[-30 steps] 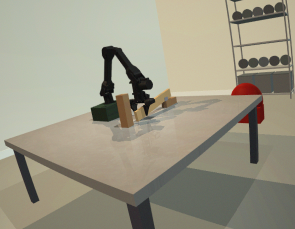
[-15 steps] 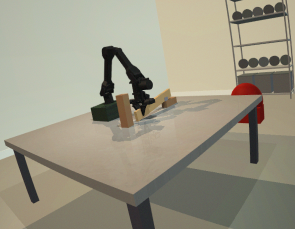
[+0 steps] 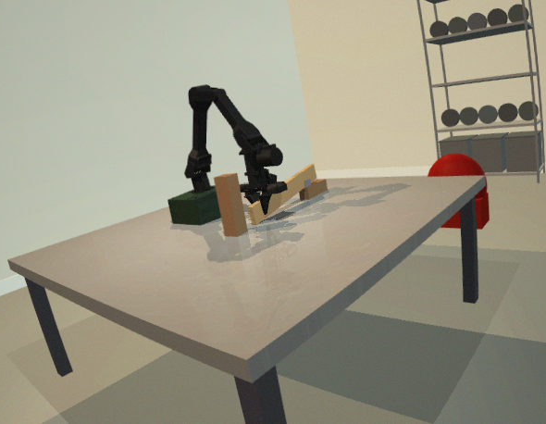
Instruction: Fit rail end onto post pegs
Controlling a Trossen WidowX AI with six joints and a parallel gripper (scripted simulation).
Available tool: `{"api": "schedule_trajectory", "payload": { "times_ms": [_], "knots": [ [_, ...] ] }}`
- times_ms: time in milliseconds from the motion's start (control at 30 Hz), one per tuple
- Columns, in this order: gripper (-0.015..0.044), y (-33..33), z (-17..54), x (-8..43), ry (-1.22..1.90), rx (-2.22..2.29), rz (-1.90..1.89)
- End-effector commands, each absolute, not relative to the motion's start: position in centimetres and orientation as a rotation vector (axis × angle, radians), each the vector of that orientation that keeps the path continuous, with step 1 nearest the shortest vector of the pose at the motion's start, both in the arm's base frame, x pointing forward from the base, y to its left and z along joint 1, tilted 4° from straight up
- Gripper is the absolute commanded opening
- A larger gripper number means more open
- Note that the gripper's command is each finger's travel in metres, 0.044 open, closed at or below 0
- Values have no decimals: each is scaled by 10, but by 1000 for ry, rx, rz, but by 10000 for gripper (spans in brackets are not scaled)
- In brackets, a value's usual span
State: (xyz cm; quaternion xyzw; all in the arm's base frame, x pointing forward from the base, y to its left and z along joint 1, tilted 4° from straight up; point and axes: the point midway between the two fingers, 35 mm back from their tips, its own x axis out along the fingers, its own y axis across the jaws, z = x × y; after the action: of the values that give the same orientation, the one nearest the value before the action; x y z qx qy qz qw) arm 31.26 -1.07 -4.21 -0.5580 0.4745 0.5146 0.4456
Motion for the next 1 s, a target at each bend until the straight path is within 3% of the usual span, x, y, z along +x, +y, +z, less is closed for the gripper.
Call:
{"api": "schedule_trajectory", "payload": {
  "times_ms": [0,967],
  "knots": [
    [0,-10,-40,313,1176,-1386,1274],
    [0,-9,-26,314,1176,-1386,1274]
  ]
}}
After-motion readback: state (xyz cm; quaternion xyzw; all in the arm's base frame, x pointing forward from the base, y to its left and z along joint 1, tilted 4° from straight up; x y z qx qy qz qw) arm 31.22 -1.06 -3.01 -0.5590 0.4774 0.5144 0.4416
